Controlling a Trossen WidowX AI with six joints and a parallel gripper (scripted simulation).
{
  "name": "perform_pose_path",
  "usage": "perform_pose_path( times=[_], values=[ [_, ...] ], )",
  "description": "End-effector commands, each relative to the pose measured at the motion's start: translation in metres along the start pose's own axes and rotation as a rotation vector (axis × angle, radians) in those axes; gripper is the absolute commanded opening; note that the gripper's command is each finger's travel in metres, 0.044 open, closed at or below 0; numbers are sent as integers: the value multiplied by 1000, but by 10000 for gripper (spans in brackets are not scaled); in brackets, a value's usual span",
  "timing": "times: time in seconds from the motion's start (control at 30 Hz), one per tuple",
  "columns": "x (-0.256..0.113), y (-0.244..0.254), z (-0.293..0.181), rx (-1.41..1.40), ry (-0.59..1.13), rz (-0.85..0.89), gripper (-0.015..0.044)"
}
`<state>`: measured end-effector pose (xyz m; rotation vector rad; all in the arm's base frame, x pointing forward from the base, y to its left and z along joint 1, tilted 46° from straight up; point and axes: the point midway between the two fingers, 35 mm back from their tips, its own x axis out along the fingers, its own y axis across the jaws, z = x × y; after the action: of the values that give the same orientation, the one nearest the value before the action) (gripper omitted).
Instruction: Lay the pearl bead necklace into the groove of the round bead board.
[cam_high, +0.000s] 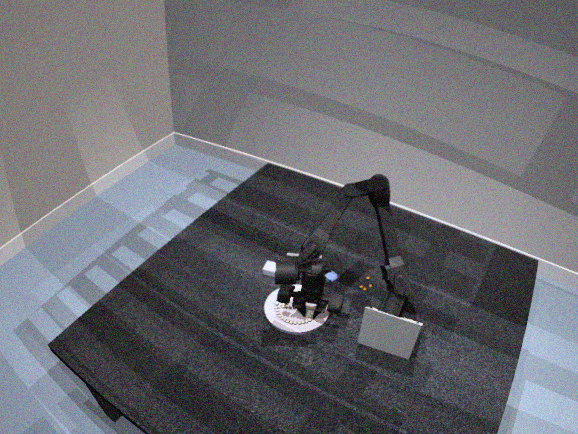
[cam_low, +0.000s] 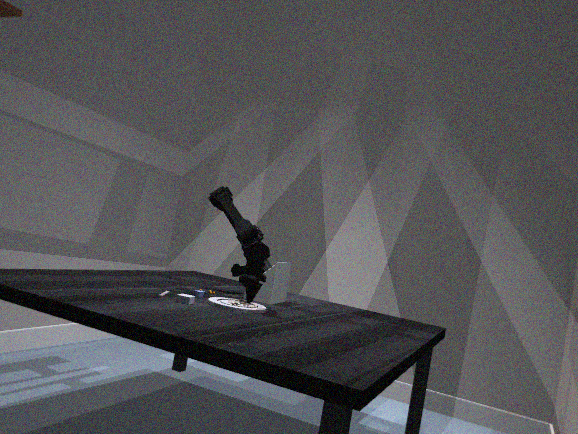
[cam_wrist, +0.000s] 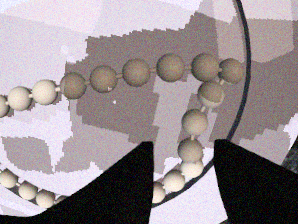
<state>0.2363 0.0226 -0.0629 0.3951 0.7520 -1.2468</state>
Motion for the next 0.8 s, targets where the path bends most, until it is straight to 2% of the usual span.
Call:
perform_pose_path(
  times=[0.0,0.13,0.77],
  values=[
    [0,0,0,0,0,0,94],
    [0,0,0,0,0,0,0],
    [0,0,0,0,0,0,0]
  ],
)
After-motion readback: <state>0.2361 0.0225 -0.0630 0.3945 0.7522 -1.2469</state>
